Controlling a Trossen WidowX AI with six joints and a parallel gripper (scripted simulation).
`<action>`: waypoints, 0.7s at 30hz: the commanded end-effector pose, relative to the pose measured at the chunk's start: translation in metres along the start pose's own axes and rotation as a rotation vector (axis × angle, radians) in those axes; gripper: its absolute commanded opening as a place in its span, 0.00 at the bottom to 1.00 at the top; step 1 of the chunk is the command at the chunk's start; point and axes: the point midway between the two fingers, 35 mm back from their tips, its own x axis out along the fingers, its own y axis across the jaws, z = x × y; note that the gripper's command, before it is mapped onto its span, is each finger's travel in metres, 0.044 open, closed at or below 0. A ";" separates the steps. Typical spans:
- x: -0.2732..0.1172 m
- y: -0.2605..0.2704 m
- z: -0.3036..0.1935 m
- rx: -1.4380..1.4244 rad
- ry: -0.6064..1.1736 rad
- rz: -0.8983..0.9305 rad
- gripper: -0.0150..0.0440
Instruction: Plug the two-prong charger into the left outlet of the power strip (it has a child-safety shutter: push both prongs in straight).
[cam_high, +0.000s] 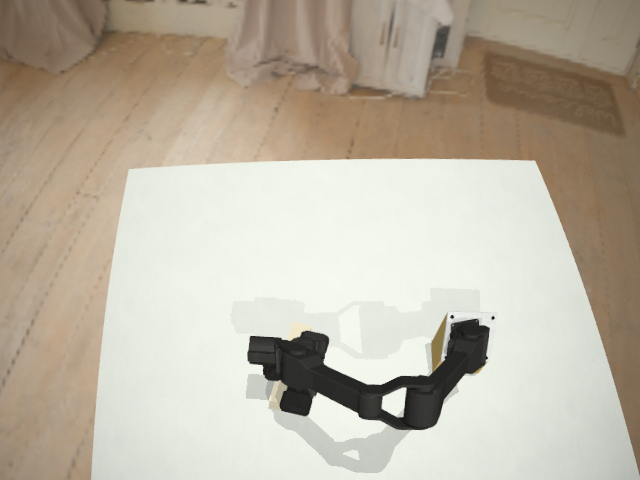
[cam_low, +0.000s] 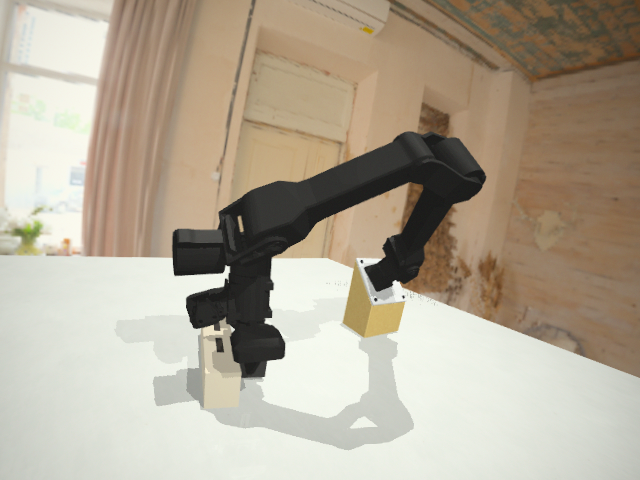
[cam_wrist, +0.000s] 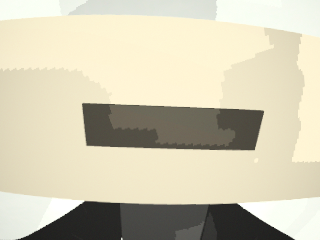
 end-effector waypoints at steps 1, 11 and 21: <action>0.000 0.000 0.001 -0.003 -0.003 0.000 0.48; 0.000 0.000 0.001 -0.003 -0.003 0.000 0.92; 0.000 0.000 -0.002 -0.005 -0.005 0.001 1.00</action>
